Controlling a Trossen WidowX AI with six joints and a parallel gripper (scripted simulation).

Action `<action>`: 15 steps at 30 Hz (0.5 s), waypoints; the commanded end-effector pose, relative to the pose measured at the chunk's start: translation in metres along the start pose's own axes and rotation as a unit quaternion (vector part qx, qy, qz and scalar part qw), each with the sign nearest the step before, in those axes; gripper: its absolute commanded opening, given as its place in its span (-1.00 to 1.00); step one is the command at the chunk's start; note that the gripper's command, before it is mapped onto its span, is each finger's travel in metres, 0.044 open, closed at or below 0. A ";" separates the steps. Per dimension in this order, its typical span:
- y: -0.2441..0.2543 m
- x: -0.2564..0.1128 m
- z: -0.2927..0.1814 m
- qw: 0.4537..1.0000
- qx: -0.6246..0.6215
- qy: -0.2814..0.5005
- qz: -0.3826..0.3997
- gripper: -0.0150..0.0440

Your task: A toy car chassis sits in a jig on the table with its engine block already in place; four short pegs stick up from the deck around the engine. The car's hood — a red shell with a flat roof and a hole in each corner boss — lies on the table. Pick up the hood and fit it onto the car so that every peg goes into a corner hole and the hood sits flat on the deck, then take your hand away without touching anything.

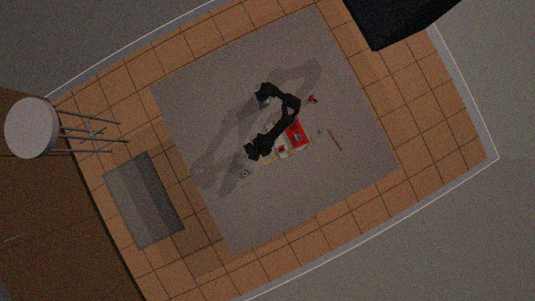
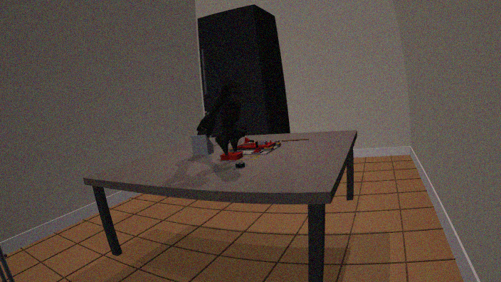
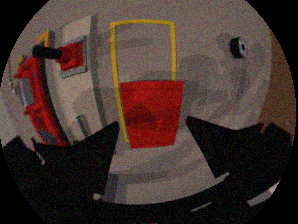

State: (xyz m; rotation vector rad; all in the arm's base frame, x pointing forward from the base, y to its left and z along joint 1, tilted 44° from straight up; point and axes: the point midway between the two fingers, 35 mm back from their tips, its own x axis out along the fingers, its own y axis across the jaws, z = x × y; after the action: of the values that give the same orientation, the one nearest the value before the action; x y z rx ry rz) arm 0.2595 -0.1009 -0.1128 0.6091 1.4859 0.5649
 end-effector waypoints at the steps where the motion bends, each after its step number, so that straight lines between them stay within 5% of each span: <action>1: 0.000 0.002 0.000 1.000 0.003 -0.002 0.001 1.00; 15: 0.000 0.009 0.000 1.000 0.003 -0.002 0.002 1.00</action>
State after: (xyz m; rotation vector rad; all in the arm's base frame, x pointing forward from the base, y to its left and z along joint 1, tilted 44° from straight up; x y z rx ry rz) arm 0.2597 -0.0958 -0.1182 0.6092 1.4857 0.5650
